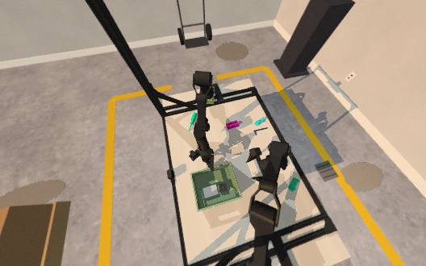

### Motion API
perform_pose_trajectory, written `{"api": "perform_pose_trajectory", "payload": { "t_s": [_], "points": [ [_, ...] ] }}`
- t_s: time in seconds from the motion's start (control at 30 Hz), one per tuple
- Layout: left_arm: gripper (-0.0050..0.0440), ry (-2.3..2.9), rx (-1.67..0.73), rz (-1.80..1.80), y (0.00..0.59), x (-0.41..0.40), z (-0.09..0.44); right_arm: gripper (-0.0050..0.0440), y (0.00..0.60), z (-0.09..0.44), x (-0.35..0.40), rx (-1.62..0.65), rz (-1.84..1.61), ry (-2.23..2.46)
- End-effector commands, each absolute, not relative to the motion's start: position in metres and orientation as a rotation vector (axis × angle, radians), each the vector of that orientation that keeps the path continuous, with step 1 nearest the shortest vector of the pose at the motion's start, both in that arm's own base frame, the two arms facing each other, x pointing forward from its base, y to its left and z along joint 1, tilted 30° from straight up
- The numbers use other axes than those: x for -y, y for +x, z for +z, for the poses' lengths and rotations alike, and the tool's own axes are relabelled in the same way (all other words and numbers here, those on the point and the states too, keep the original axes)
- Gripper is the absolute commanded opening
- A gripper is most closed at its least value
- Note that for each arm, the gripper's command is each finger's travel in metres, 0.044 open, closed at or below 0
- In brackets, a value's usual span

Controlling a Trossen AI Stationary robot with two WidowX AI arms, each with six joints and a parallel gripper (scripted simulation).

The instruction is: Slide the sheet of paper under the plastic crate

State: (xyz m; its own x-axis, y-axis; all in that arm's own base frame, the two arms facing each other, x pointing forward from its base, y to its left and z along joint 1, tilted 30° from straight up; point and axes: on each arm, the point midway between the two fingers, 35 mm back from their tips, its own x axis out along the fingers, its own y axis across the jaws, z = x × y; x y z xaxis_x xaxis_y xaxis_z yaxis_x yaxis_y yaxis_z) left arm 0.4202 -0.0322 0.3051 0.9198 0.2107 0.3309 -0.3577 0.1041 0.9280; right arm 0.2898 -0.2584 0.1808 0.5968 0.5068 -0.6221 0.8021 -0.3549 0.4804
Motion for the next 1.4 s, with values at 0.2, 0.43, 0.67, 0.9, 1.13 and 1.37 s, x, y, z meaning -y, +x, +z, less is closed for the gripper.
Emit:
{"api": "perform_pose_trajectory", "payload": {
  "t_s": [0.2, 0.43, 0.67, 0.9, 1.13, 1.37],
  "points": [
    [0.0400, 1.406, 0.138, 0.435, 0.383, 0.037, 0.304, 0.0400, 0.289, 0.180, 0.259, -1.039, -0.478, 2.029],
    [0.0400, 1.403, 0.145, 0.444, 0.355, 0.038, 0.300, 0.0400, 0.289, 0.180, 0.259, -1.039, -0.478, 2.029],
    [0.0400, 1.400, 0.150, 0.450, 0.335, 0.038, 0.296, 0.0400, 0.289, 0.180, 0.259, -1.039, -0.478, 2.029],
    [0.0400, 1.399, 0.147, 0.444, 0.339, 0.038, 0.295, 0.0400, 0.289, 0.180, 0.259, -1.039, -0.478, 2.029],
    [0.0400, 1.399, 0.147, 0.444, 0.339, 0.038, 0.295, 0.0400, 0.289, 0.180, 0.259, -1.039, -0.478, 2.029],
    [0.0400, 1.399, 0.147, 0.444, 0.339, 0.038, 0.295, 0.0400, 0.289, 0.180, 0.259, -1.039, -0.478, 2.029]
  ]
}}
